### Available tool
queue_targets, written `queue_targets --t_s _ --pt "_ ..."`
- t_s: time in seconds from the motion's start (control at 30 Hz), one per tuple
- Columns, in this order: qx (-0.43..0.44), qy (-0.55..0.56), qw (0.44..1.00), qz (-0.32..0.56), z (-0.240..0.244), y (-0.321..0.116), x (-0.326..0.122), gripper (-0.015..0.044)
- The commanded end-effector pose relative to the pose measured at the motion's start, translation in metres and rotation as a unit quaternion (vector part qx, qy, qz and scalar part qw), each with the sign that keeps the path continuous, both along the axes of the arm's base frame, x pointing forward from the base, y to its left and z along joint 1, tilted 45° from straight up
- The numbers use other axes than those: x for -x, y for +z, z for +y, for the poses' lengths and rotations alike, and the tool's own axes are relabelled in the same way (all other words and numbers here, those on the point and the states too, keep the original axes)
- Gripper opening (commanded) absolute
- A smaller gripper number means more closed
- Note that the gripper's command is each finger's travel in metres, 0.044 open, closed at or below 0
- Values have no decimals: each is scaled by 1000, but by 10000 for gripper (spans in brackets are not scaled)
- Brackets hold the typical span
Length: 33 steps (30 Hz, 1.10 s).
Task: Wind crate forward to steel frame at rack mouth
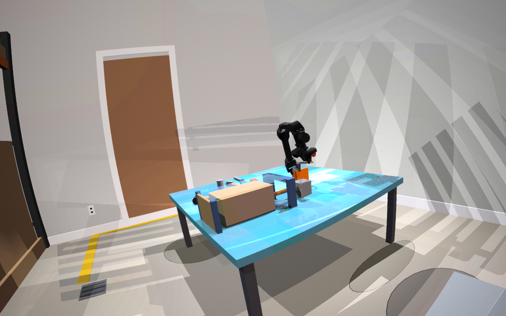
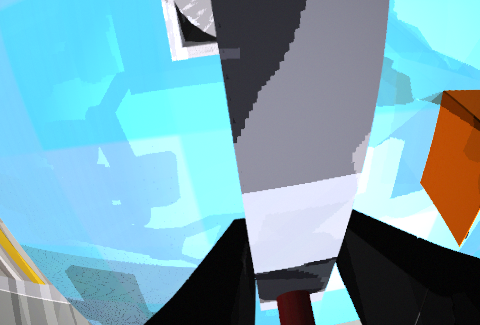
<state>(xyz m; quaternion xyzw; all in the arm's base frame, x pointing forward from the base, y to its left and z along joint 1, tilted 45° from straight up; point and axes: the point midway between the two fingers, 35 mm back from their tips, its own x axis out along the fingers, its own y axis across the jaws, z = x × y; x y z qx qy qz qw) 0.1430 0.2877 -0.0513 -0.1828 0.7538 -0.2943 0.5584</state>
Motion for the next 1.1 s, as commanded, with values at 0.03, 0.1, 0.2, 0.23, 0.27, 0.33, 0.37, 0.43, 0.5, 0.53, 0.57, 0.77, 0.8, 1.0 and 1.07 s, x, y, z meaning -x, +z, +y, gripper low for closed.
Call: queue_targets --t_s 0.03,0.1,0.2,0.23,0.27,0.33,0.37,0.43,0.5,0.53,0.57,0.77,0.8,1.0,1.07 --pt "2 -6 1000 7 -5 -6 0 0" --pt "3 -9 1000 10 -7 -9 0 0" --pt "5 -14 1000 15 -10 -13 -1 0" --pt "5 -16 1000 17 -11 -14 -1 0" --pt "6 -18 1000 19 -12 -15 -1 0" --pt "8 -23 999 24 -14 -18 -1 0" --pt "9 -26 999 27 -15 -19 -1 0" --pt "10 -31 999 32 -17 -22 -1 0" --pt "12 -37 999 38 -19 -24 0 0" --pt "13 -40 998 41 -20 -26 0 0" --pt "14 -43 998 44 -21 -27 0 0" --pt "15 -48 998 48 -27 -33 0 0" --pt "15 -49 998 49 -28 -34 0 0" --pt "16 -51 997 51 -35 -41 1 0" --pt "16 -52 997 52 -37 -43 1 0"
